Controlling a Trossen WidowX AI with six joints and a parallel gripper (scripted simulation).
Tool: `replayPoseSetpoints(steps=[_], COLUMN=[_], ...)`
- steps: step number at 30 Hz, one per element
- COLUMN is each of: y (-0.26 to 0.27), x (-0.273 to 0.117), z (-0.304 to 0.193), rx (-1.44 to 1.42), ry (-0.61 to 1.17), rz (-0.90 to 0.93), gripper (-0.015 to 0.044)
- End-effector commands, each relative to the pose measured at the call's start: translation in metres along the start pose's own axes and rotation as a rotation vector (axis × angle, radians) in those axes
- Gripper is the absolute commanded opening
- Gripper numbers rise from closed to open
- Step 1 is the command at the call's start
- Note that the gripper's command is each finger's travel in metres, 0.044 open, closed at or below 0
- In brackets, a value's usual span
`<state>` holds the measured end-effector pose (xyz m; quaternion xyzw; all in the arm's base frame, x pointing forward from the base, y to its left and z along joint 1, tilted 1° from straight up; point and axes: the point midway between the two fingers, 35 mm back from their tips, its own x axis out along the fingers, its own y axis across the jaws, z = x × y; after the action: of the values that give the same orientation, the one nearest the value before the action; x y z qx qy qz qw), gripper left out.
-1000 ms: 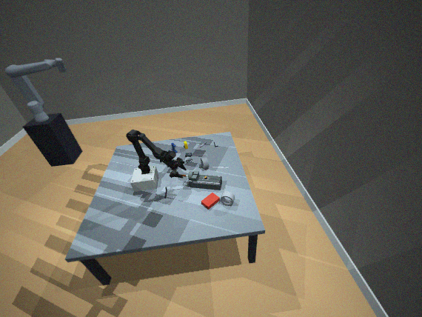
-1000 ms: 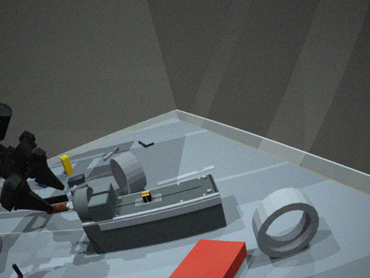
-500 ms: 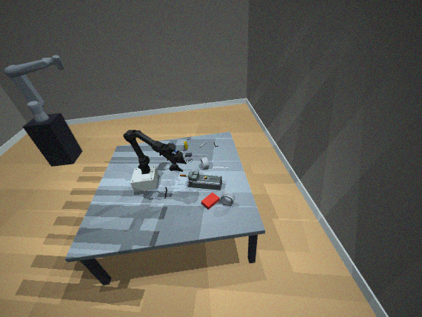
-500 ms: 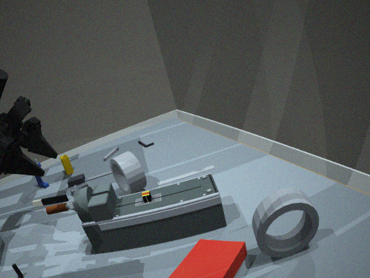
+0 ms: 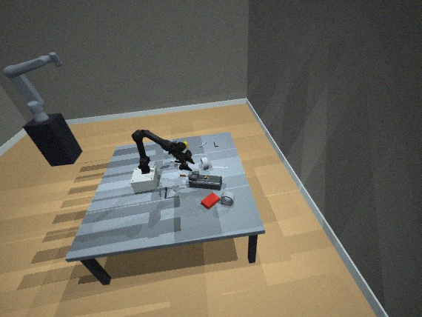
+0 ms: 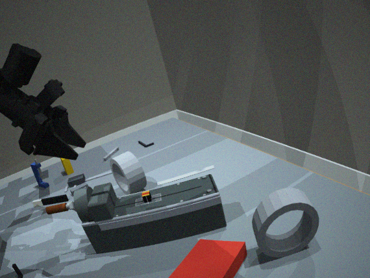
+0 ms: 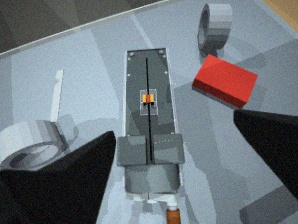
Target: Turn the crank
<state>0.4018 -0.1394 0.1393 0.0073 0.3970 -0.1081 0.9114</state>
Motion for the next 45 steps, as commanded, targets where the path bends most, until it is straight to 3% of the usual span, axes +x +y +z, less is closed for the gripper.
replayPoseSetpoints(steps=[1,8,15,39,45], y=[0.0,0.001,0.005,0.005,0.005], x=[0.017,0.037,0.075,0.076,0.076], z=[0.018,0.032,-0.003,-0.004,-0.004], rx=[-0.041,-0.076,-0.076,-0.076,-0.076], ry=[0.008,0.019,0.019,0.019,0.019], rz=[-0.004,-0.005,-0.005,-0.005,-0.005], gripper=[0.044,0.044,0.044,0.044,0.0282])
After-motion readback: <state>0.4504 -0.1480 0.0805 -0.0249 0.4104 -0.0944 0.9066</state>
